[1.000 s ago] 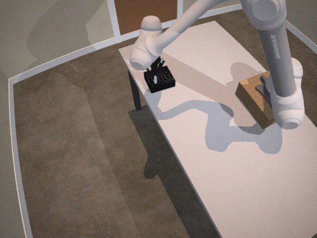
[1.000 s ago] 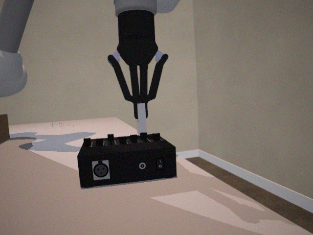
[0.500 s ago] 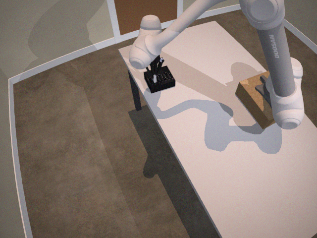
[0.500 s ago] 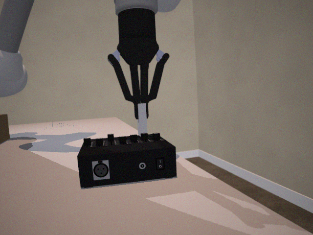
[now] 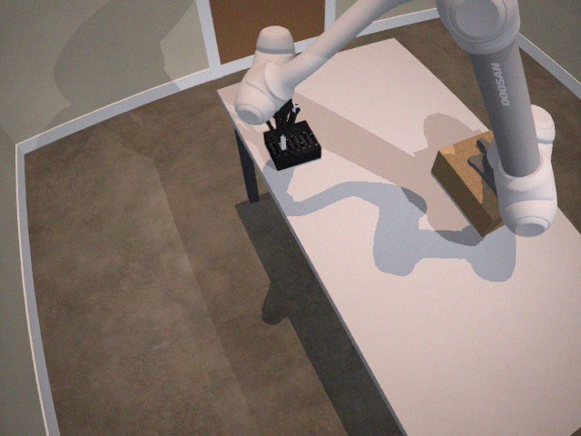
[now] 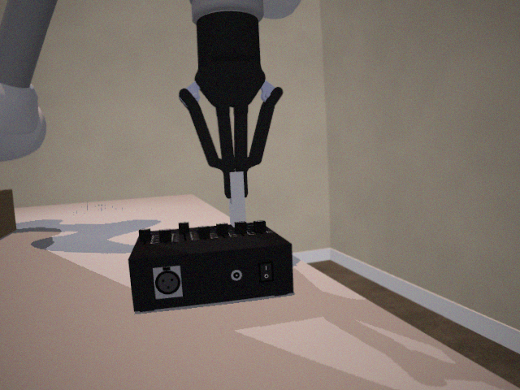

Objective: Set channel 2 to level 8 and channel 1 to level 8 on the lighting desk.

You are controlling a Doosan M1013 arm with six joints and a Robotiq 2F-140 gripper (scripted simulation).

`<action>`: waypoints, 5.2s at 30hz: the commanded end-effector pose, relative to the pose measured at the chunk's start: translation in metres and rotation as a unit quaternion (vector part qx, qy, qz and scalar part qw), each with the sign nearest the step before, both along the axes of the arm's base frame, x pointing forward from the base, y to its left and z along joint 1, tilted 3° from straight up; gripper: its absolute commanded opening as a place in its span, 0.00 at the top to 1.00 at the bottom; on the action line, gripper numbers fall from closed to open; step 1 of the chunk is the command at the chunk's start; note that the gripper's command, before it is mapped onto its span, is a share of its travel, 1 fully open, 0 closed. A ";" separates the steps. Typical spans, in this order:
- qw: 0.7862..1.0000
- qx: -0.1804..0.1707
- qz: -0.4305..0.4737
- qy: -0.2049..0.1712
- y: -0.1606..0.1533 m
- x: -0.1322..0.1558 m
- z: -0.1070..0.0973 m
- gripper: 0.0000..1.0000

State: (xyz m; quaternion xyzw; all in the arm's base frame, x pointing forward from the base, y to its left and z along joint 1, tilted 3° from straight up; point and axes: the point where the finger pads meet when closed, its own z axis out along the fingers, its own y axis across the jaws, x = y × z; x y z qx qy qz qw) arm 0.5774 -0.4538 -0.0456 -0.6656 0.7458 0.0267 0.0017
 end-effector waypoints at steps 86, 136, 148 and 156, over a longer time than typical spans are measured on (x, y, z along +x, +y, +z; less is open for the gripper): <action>1.000 0.000 0.000 0.000 -0.001 0.001 0.037 0.90; 1.000 0.000 0.000 0.000 -0.004 0.004 0.105 0.00; 1.000 0.000 0.000 0.000 -0.004 0.004 0.105 0.00; 1.000 0.000 0.000 0.000 -0.004 0.004 0.105 0.00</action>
